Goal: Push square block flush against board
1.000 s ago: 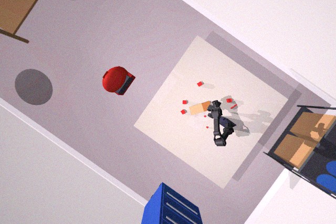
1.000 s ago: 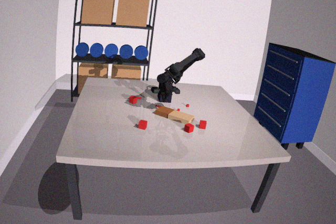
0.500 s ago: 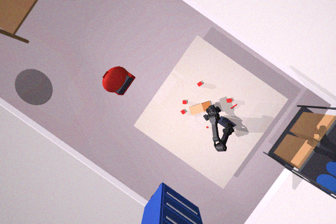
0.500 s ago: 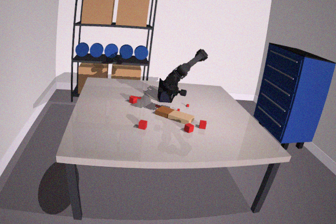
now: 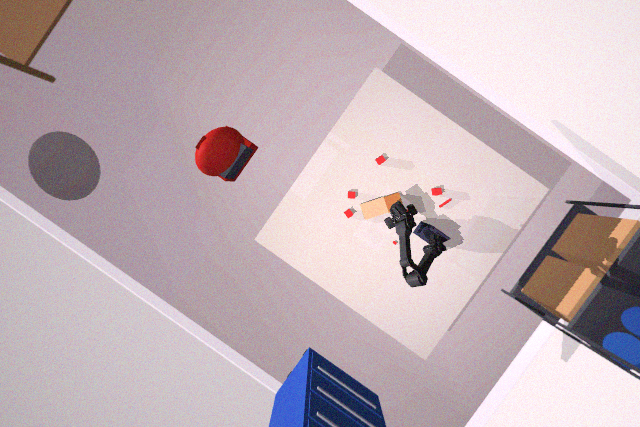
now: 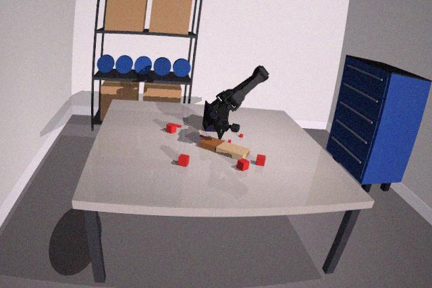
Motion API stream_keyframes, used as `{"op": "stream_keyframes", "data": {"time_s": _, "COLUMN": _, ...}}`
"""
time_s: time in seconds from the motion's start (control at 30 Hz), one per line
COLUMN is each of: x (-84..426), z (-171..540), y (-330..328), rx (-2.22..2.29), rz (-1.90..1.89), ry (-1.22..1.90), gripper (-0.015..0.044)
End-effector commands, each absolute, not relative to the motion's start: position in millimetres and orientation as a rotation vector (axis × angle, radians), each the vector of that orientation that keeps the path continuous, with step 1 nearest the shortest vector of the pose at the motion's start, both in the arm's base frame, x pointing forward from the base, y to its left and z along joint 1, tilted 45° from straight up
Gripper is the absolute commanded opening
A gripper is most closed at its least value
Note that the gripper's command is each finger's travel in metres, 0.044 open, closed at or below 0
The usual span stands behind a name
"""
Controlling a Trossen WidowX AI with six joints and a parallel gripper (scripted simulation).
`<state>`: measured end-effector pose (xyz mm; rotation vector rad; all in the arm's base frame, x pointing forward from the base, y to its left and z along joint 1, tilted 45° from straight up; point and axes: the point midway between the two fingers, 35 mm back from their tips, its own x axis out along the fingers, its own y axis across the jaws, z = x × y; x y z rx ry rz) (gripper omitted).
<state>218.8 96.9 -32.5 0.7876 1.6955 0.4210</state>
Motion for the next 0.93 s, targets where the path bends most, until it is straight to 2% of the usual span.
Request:
{"op": "stream_keyframes", "data": {"time_s": 0.0, "x": 215.1, "z": -39.1, "y": 103.9, "rx": 0.8, "rz": 0.419, "ry": 1.695, "gripper": 0.0}}
{"op": "stream_keyframes", "data": {"time_s": 0.63, "x": 240.2, "z": -46.3, "y": 100.6, "rx": 0.798, "rz": 0.418, "ry": 1.694, "gripper": 0.0}}
{"op": "stream_keyframes", "data": {"time_s": 0.9, "x": 232.2, "z": -43.5, "y": 101.8, "rx": 0.798, "rz": 0.418, "ry": 1.694, "gripper": 0.0}}
